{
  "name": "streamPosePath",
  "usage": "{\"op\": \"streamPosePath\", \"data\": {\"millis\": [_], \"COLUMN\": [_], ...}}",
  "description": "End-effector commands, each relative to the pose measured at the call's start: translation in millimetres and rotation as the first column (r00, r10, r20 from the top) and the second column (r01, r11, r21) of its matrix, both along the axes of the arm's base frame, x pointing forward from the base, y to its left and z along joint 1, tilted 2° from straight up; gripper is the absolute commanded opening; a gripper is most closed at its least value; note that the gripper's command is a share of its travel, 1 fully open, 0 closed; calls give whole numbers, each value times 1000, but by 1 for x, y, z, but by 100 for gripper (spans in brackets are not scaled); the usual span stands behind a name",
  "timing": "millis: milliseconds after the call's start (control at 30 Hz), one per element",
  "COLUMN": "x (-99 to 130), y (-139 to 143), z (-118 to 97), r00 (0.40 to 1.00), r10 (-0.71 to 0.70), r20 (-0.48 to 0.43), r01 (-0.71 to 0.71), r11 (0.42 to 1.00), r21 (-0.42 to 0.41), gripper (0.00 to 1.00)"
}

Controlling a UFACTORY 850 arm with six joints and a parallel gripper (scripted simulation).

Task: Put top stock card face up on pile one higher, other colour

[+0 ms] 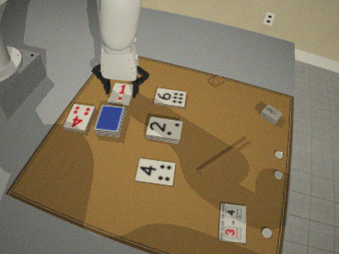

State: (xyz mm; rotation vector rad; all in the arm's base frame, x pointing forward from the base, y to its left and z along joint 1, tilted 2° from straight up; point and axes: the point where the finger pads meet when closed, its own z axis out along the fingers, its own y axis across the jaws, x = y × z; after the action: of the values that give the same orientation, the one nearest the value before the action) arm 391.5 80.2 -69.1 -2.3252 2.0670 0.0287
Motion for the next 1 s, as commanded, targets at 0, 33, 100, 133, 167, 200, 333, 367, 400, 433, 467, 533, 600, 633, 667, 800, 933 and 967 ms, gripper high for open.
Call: {"op": "streamPosePath", "data": {"millis": [0,33,100,133,167,200,333,367,400,433,467,533,600,633,667,800,933,967], "x": [1,1,1,1,1,1,1,1,1,1,1,1,1,1,1,1,1,1], "y": [0,0,0,0,0,0,0,0,0,0,0,0,0,0,0,0,0,0], "z": [0,0,0,0,0,0,0,0,0,0,0,0,0,0,0,0,0,0], "r00": [1000,1000,1000,1000,1000,1000,1000,1000,1000,1000,1000,1000,1000,1000,1000,1000,1000,1000], "r10": [0,0,0,0,0,0,0,0,0,0,0,0,0,0,0,0,0,0], "r20": [1,1,1,1,1,1,1,1,1,1,1,1,1,1,1,1,1,1], "r01": [0,0,0,0,0,0,0,0,0,0,0,0,0,0,0,0,0,0], "r11": [1000,1000,1000,1000,1000,1000,1000,1000,1000,1000,1000,1000,1000,1000,1000,1000,1000,1000], "r21": [0,0,0,0,0,0,0,0,0,0,0,0,0,0,0,0,0,0], "gripper": [86,86,86,86,86,86,73,73,73,73,73,73,73,73,73,73,73,73]}}
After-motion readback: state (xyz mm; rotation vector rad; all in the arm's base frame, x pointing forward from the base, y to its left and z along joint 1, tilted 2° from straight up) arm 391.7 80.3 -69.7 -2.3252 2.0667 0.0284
